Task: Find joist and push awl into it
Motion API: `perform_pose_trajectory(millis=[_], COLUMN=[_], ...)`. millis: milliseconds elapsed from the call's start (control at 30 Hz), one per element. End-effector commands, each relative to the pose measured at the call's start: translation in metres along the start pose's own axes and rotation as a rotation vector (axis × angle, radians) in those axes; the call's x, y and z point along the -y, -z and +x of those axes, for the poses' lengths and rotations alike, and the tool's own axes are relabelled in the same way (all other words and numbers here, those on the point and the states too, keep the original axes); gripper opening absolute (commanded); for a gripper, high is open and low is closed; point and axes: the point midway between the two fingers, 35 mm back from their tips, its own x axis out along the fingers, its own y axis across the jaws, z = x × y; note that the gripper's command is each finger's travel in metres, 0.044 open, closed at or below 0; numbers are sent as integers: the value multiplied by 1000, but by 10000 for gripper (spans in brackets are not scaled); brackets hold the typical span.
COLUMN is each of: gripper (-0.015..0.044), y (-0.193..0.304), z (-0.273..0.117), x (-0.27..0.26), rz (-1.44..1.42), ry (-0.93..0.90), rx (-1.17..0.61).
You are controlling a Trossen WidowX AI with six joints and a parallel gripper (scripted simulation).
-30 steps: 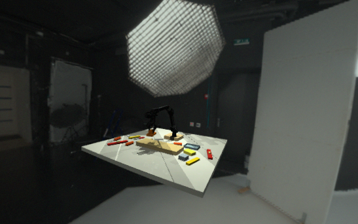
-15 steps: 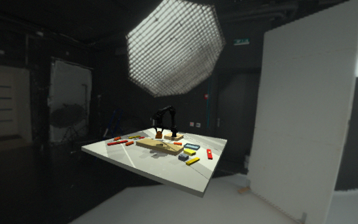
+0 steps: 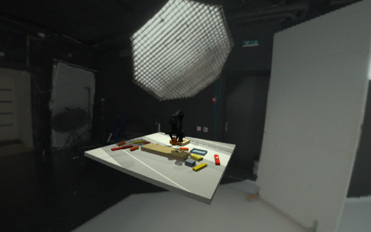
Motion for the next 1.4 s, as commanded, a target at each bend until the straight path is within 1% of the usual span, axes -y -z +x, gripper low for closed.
perform_pose_trajectory(millis=[0, 333, 667, 1000, 1367], gripper=[0, 0, 0, 0, 0], y=[-10, -23, -25, -16, 6], z=[0, 7, 11, 12, 9], x=[-29, -94, -159, -223, -286], rz=[-71, -236, -401, -566, -741], ry=[-20, -72, -124, -176, -232], rx=[16, 19, 22, 25, 27])
